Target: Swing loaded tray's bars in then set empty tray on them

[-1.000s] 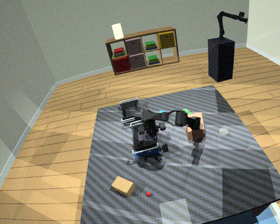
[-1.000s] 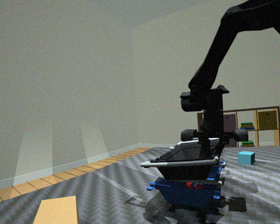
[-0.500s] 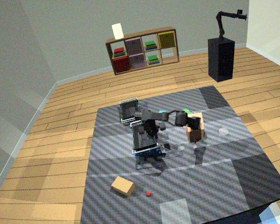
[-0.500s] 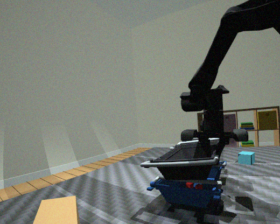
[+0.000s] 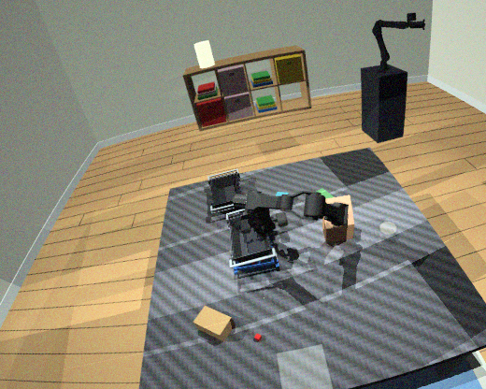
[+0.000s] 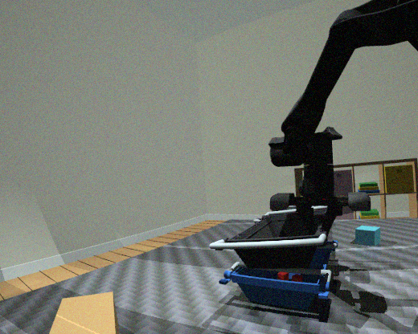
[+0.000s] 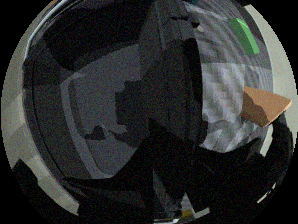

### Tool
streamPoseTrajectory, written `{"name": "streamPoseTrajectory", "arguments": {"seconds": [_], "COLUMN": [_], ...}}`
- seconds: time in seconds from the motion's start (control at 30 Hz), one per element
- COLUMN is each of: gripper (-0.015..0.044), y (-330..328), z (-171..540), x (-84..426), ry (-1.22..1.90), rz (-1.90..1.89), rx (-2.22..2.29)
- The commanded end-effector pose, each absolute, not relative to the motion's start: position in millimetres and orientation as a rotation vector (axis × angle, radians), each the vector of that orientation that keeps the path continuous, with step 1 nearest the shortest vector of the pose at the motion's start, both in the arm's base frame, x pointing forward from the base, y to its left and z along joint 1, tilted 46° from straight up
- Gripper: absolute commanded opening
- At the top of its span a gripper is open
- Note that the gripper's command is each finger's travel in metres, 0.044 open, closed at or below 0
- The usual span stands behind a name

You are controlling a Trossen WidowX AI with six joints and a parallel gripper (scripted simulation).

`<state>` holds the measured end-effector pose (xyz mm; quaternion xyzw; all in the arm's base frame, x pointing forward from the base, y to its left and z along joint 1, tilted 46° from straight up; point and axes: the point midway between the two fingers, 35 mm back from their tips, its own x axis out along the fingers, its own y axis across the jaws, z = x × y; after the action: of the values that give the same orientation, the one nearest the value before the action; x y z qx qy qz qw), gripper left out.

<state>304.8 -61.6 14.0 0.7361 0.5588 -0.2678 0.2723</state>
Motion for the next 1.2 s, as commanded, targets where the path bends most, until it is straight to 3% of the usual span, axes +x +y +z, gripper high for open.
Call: {"name": "streamPoseTrajectory", "arguments": {"seconds": [0.0,0.23,1.17], "gripper": [0.0,0.0,0.0411], "y": [-57.3,-53.1,-53.1], "z": [11.4,8.9,8.9], "x": [302.0,299.1,299.1], "ry": [1.524,1.544,1.544], "rz": [-0.734,-0.747,-0.747], "rx": [1.977,1.973,1.973]}}
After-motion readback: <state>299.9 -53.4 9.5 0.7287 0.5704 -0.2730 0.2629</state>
